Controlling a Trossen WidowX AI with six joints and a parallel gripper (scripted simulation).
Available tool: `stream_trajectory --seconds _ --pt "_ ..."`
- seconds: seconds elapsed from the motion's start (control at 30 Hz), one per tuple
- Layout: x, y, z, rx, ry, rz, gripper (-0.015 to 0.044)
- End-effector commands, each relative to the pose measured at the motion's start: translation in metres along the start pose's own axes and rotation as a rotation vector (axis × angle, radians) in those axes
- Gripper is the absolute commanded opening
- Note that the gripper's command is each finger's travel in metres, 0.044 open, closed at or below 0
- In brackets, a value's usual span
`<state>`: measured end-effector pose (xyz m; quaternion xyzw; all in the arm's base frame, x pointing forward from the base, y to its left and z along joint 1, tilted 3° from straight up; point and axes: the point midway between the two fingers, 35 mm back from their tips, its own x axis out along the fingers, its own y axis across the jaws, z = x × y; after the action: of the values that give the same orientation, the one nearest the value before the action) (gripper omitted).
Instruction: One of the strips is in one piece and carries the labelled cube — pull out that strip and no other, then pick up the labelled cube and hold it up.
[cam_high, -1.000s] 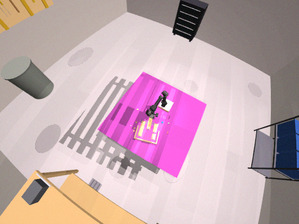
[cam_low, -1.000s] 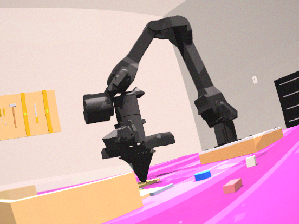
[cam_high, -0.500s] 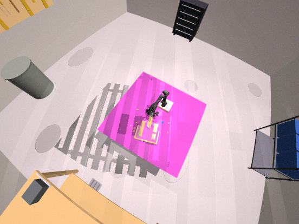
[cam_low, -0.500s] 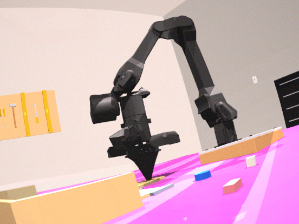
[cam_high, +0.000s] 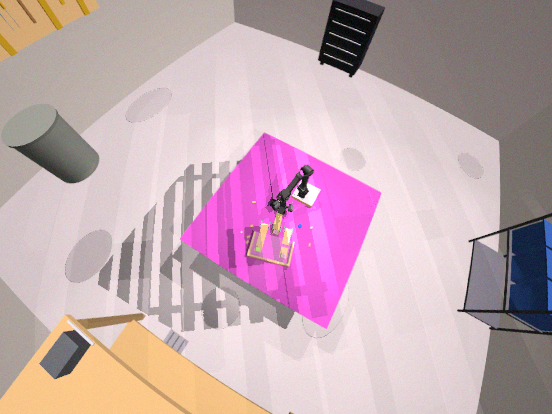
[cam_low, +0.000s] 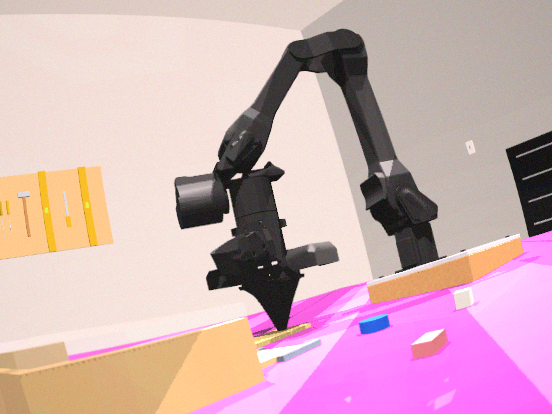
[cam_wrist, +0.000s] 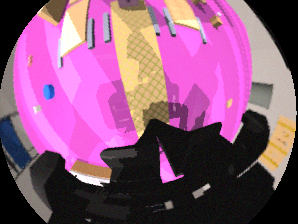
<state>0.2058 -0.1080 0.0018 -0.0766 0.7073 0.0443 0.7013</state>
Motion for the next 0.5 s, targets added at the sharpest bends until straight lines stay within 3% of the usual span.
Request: stream_trajectory --seconds 0.0,0.27,0.47 --pt "0.004 0.003 -0.008 -0.003 0.027 0.007 0.0000" --pt "0.004 0.003 -0.008 -0.003 0.027 0.007 0.0000" --pt "-0.042 -0.001 0.001 -0.003 0.026 0.007 0.0000"
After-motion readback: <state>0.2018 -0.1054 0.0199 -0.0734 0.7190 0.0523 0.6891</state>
